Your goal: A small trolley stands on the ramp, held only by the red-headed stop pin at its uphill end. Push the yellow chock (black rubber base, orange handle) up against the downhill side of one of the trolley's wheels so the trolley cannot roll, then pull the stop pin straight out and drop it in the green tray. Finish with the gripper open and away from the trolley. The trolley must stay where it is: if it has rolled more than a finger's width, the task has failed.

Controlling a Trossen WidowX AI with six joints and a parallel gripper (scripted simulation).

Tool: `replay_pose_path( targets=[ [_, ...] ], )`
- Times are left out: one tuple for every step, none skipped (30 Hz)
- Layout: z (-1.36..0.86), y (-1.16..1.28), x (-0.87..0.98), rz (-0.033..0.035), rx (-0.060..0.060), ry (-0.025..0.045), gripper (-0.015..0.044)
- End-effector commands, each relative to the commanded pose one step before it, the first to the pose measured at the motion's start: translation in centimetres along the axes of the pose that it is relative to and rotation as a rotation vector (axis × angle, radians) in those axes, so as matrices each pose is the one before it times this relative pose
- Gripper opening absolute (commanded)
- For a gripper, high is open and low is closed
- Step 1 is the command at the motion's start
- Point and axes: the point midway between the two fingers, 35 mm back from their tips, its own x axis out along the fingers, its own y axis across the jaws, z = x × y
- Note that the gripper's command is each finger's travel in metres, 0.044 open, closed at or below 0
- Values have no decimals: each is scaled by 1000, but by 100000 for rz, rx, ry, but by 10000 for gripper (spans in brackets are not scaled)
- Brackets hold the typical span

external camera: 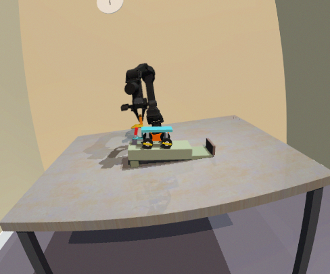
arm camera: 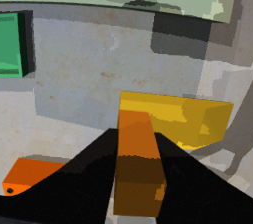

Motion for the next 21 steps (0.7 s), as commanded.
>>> replay_pose_path(
  targets=[
    [238,1241,150,444,350,23,0],
    [98,350,11,33,-1,-8,0],
    [93,355,12,32,-1,-6,0],
    [96,351,11,33,-1,-8,0],
    [91,356,12,32,-1,-6,0],
    [92,352,11,33,-1,-7,0],
    [87,357,11,32,-1,-6,0],
    [88,353,12,33,-1,-7,0],
    [83,359,13,32,-1,-5,0],
    [86,353,15,33,-1,-7,0],
    [81,360,15,32,-1,-5,0],
    [82,354,16,33,-1,-6,0],
    [77,361,17,32,-1,-5,0],
    [79,354,16,33,-1,-6,0],
    [75,362,17,32,-1,-4,0],
    [77,354,17,33,-1,-6,0],
    [73,363,18,32,-1,-4,0],
    [72,354,22,33,-1,-5,0],
    [68,364,23,32,-1,-4,0],
    [71,353,25,32,-1,-5,0],
    [67,365,26,32,-1,-3,0]
  ],
)
